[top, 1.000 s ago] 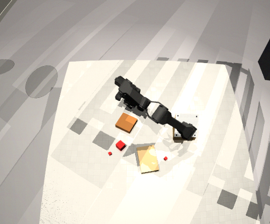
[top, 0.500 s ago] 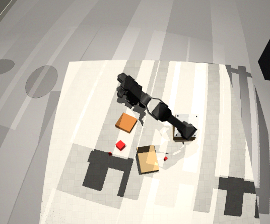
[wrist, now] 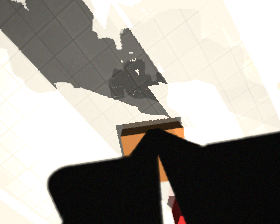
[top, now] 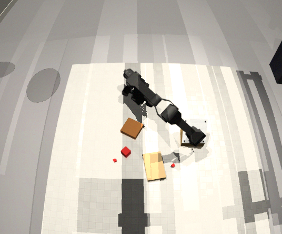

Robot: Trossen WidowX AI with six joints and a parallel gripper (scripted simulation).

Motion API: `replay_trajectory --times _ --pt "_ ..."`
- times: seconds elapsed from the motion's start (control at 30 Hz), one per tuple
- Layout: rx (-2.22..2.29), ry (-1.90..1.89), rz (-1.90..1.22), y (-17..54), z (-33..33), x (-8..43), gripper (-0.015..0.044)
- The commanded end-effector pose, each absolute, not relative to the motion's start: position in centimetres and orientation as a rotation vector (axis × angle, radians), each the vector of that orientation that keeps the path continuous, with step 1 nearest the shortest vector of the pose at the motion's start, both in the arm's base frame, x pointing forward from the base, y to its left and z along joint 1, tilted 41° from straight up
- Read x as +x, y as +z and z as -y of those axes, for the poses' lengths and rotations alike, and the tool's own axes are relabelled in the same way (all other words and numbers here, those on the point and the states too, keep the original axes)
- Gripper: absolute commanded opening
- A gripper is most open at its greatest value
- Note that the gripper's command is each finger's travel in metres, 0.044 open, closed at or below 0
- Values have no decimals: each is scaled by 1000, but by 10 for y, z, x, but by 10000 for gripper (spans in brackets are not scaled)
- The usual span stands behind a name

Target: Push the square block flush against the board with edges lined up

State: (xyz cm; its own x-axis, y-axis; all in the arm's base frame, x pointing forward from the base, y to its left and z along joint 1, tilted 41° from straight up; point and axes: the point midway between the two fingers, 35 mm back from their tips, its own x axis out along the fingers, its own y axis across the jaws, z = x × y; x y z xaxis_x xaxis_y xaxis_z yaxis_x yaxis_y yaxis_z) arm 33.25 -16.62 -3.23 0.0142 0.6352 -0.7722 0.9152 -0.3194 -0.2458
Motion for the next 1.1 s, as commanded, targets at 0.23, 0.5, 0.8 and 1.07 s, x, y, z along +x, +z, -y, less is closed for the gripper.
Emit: replay_trajectory --times 0.23,0.5,0.8,1.07 --pt "1961 -1214 -1615 -31 166 331 0" --pt "1961 -1214 -1615 -31 166 331 0" --pt "1961 -1214 -1615 -31 166 331 0" --pt "1936 -1162 -1623 -31 164 336 0"
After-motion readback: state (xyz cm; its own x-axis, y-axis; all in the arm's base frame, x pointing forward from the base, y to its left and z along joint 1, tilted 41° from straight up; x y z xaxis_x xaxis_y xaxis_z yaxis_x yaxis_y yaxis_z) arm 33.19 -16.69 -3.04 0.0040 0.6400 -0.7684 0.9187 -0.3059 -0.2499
